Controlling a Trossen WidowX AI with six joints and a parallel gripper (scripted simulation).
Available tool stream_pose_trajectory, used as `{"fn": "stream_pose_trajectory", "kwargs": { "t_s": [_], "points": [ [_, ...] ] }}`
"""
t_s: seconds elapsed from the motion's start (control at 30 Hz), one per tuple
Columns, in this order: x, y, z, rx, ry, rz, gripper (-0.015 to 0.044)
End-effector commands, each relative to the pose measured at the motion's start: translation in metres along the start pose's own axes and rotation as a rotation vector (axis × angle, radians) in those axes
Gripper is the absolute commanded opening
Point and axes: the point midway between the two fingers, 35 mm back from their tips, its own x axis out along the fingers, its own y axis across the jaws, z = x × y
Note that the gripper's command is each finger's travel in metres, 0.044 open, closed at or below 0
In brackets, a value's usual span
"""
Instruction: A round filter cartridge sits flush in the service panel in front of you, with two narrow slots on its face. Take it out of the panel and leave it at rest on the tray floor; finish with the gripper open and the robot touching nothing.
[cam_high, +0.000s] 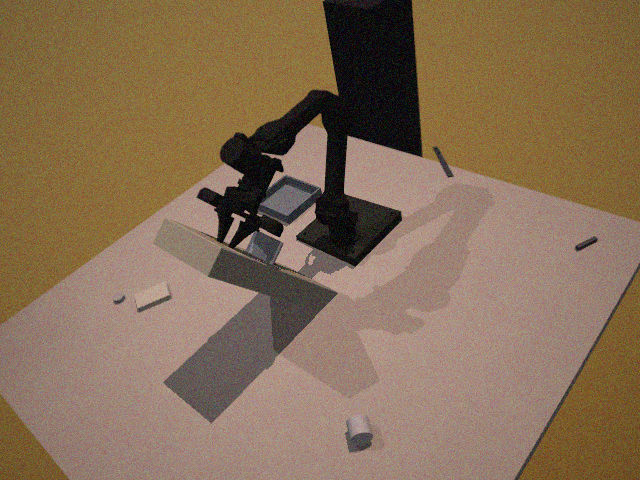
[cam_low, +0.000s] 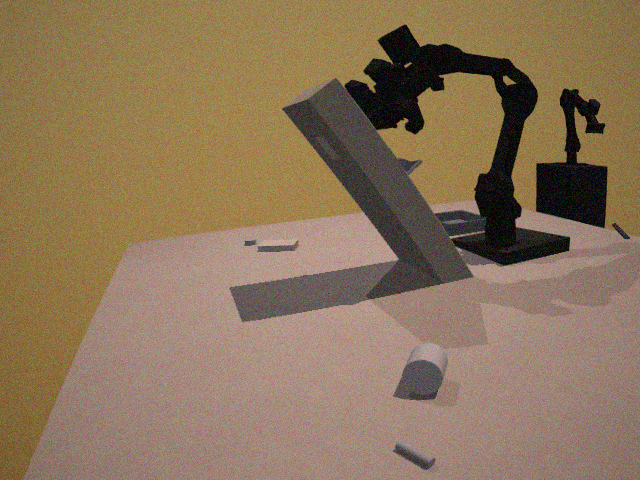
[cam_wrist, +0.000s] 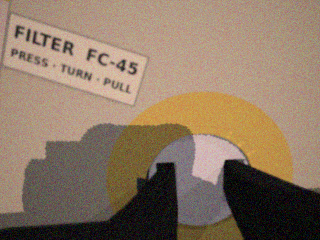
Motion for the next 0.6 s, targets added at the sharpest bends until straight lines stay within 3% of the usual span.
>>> {"fn": "stream_pose_trajectory", "kwargs": {
  "t_s": [0.0, 0.2, 0.57],
  "points": [
    [0.012, 0.000, 0.000, 0.006, 0.010, -0.005, 0.0000],
    [0.012, 0.000, 0.000, 0.006, 0.010, -0.005, 0.0000],
    [-0.073, 0.001, 0.001, 0.006, 0.017, -0.002, 0.0000]
  ]
}}
